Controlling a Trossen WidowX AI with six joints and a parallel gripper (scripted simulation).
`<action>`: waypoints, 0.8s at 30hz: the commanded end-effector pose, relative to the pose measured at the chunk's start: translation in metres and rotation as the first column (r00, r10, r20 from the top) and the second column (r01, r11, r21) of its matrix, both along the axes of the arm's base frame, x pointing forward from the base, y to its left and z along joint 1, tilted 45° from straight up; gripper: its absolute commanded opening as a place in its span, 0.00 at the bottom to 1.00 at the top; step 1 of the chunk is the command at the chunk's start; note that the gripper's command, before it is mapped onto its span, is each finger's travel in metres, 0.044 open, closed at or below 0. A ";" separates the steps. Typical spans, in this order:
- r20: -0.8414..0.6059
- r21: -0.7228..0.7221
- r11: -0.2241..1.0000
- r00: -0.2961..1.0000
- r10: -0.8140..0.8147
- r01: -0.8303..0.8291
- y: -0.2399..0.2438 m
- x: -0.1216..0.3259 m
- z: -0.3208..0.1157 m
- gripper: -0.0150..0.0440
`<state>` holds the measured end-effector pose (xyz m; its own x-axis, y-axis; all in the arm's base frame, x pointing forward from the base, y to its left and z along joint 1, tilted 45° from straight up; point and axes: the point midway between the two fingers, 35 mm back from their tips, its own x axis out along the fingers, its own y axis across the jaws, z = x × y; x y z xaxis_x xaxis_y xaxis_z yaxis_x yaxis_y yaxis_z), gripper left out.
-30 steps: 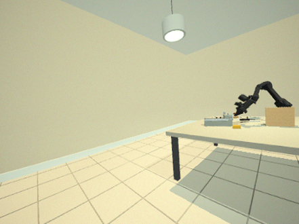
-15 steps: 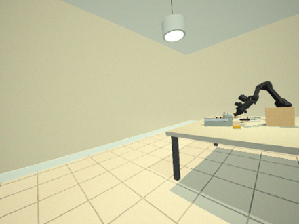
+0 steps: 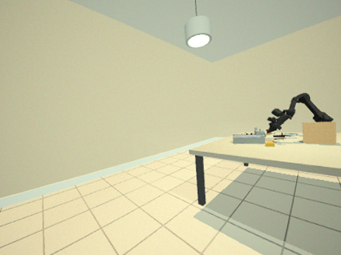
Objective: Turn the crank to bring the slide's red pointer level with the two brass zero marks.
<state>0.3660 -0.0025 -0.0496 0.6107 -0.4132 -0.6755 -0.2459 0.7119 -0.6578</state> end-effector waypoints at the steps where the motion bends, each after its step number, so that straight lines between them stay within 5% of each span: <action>1: 0.003 -0.003 1.000 1.000 -0.016 0.016 -0.010 0.001 -0.001 0.25; 24: 0.003 -0.003 1.000 1.000 -0.016 0.016 -0.013 0.000 -0.005 0.25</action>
